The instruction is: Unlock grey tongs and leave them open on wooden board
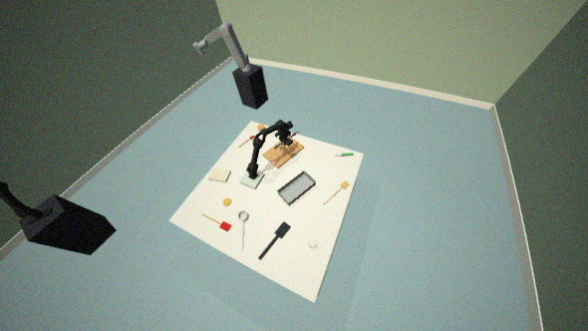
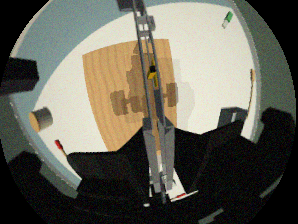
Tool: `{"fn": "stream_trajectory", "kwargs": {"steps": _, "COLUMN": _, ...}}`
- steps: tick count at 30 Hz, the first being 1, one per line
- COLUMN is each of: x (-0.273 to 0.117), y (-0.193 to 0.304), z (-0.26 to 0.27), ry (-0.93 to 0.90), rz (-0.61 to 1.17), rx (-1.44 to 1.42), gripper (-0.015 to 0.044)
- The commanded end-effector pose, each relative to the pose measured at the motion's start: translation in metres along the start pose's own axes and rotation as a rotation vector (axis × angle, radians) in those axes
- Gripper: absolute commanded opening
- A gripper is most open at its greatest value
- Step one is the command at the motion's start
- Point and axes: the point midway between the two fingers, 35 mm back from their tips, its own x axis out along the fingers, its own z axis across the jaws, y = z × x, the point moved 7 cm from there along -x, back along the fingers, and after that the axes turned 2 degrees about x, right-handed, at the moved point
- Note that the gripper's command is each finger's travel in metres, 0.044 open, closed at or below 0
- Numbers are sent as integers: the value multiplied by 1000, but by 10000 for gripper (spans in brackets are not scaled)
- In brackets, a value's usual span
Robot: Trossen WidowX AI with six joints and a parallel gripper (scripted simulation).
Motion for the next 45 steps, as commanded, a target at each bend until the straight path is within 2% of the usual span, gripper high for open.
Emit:
{"fn": "stream_trajectory", "kwargs": {"steps": 1, "x": 9, "y": -1, "z": 0, "ry": 5, "rz": 3, "rx": 3, "gripper": -150}}
{"fn": "stream_trajectory", "kwargs": {"steps": 45, "x": 81, "y": 4, "z": -1, "ry": 5, "rz": 3, "rx": 3, "gripper": -150}}
